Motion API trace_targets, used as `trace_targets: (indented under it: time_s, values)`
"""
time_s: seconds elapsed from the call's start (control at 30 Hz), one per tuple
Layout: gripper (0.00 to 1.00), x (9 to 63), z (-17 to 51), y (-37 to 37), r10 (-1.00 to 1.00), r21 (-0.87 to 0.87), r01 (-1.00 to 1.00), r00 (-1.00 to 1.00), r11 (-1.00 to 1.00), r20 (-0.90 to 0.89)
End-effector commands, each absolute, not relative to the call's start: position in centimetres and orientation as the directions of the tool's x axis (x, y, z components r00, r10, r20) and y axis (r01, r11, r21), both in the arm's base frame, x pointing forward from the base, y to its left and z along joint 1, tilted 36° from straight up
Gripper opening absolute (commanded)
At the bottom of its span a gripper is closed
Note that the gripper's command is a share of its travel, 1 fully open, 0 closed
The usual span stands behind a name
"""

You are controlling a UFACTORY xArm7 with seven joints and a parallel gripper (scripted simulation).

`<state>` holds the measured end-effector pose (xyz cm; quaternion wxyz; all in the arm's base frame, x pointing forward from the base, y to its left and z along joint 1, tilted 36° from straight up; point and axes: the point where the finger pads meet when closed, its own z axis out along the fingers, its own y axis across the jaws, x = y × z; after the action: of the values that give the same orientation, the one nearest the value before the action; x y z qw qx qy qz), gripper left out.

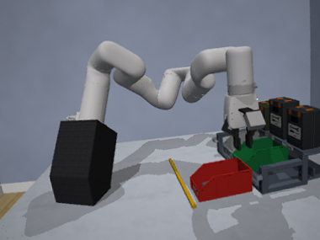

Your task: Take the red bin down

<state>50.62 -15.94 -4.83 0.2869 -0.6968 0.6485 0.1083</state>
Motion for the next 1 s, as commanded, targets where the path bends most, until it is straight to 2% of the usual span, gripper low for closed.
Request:
trace_targets:
  time_s: [0.0,0.97]
  values:
    - [0.33,50.65,-4.70,-16.09,-0.843,-0.262,-0.965,0.134,0.008,-0.520]
    - [0.33,50.82,-5.34,-15.66,-0.843,-0.262,-0.965,0.134,0.008,-0.520]
